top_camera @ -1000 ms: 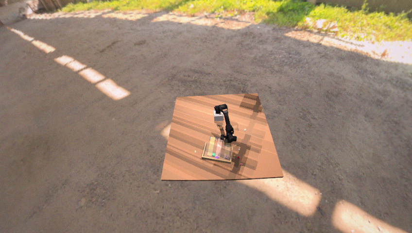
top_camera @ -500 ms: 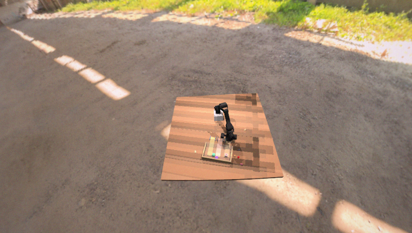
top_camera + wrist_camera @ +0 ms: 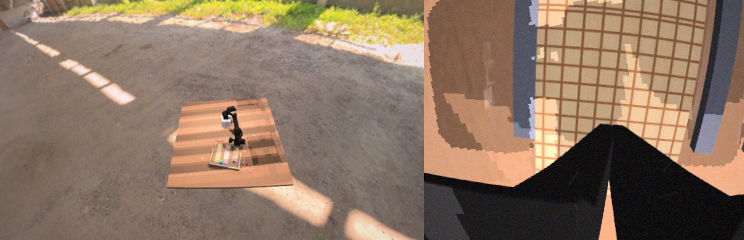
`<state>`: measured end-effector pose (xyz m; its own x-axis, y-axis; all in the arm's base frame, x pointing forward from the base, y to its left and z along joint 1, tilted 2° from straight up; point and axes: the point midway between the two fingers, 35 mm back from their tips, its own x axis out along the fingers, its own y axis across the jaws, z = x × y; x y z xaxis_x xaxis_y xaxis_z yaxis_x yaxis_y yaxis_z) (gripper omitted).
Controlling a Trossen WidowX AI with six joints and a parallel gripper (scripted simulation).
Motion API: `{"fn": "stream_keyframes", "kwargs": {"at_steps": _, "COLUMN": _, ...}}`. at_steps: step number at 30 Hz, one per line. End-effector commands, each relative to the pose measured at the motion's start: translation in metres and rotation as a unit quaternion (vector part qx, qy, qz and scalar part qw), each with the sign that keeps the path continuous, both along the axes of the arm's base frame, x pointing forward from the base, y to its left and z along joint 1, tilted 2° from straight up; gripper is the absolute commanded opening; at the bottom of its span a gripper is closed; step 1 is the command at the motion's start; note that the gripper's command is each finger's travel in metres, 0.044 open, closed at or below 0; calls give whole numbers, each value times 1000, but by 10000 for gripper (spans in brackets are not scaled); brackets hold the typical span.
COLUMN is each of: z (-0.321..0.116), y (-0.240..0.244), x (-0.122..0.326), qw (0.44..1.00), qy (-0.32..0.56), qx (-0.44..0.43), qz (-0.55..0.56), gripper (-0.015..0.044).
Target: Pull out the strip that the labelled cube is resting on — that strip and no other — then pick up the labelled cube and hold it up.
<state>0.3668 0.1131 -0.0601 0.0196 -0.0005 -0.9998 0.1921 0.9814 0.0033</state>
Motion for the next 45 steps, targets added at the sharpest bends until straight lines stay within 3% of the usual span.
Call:
{"fn": "stream_keyframes", "kwargs": {"at_steps": 1, "z": -5, "y": 2, "x": -13, "qw": 1000, "qy": 10, "qx": 0, "qz": 1, "gripper": 0}}
{"fn": "stream_keyframes", "kwargs": {"at_steps": 45, "z": -6, "y": 17, "x": -78, "qw": 1000, "qy": 13, "qx": 1, "qz": 1, "gripper": 0}}
